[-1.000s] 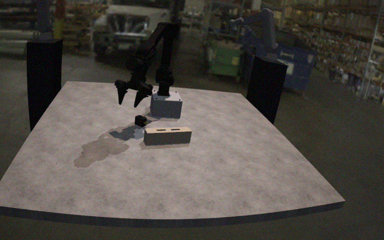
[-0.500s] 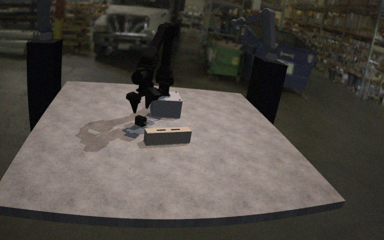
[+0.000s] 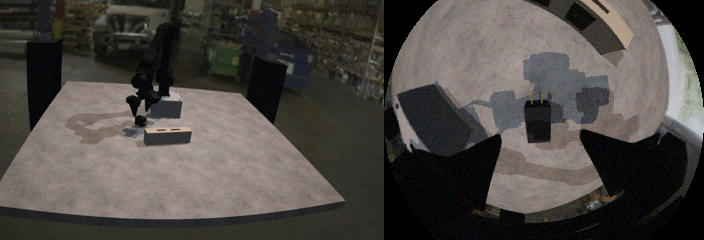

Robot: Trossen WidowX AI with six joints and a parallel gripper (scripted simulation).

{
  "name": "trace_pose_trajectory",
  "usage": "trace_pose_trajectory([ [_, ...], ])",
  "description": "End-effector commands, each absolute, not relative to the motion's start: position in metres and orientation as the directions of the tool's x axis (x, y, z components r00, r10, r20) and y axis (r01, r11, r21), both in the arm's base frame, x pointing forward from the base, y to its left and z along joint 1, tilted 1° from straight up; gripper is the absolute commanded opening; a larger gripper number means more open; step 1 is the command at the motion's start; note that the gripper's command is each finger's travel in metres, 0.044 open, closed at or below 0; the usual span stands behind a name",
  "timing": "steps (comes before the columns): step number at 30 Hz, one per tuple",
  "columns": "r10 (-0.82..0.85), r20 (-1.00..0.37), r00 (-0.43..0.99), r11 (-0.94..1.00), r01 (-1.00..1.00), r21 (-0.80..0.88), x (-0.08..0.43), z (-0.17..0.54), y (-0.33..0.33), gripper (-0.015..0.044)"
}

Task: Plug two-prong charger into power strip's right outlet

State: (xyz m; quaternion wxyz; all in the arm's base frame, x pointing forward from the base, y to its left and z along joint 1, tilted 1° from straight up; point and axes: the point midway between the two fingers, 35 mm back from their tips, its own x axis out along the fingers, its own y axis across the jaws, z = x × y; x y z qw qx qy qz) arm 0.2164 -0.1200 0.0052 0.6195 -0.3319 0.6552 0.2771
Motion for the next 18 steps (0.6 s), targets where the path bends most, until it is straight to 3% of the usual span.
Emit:
trace_pose_trajectory([
  [1,-0.085,-0.996,-0.018,0.622,-0.782,-0.039,0.215,-0.002,-0.119,0.0440],
  [18,-0.084,-0.996,-0.018,0.622,-0.782,-0.038,0.217,-0.030,-0.120,0.0440],
])
